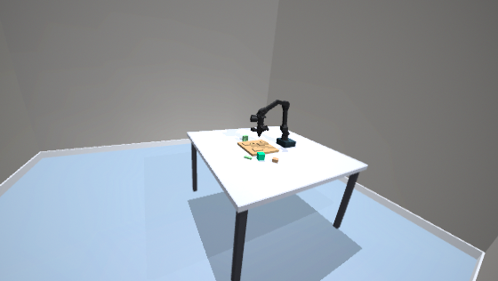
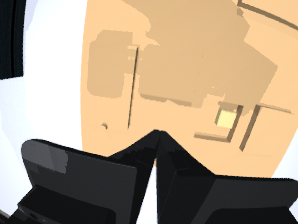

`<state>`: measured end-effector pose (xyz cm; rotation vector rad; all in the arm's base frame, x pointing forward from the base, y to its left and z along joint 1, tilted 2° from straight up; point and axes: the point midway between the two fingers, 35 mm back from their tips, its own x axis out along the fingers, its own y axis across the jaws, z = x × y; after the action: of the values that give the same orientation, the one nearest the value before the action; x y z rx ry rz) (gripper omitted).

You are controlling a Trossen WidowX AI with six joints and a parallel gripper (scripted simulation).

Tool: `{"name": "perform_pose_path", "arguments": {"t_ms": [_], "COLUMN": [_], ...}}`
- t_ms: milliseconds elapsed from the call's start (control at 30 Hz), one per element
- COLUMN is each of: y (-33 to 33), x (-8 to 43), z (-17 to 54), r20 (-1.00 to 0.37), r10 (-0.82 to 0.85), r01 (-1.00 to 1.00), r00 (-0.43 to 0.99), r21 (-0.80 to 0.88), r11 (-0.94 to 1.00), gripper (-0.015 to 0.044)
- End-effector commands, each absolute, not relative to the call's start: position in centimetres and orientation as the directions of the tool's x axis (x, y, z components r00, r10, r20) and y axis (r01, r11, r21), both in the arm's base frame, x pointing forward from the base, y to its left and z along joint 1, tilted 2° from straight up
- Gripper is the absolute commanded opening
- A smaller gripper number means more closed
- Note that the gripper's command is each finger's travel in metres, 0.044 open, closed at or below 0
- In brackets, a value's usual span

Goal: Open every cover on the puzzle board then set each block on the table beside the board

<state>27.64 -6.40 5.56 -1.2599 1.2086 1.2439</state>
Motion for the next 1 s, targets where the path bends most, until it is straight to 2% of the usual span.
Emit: {"name": "perform_pose_path", "arguments": {"t_ms": [0, 967], "y": [-6.4, -6.5], "x": [27.7, 27.8], "z": [5.5, 2.9], "r20": [-1.000, -1.000], "r10": [-0.023, -0.023], "r01": [-0.998, -0.998], "r00": [-0.008, -0.008], "r21": [0.009, 0.009], "r11": [-0.057, -0.057], "gripper": [0.0000, 0.0000]}}
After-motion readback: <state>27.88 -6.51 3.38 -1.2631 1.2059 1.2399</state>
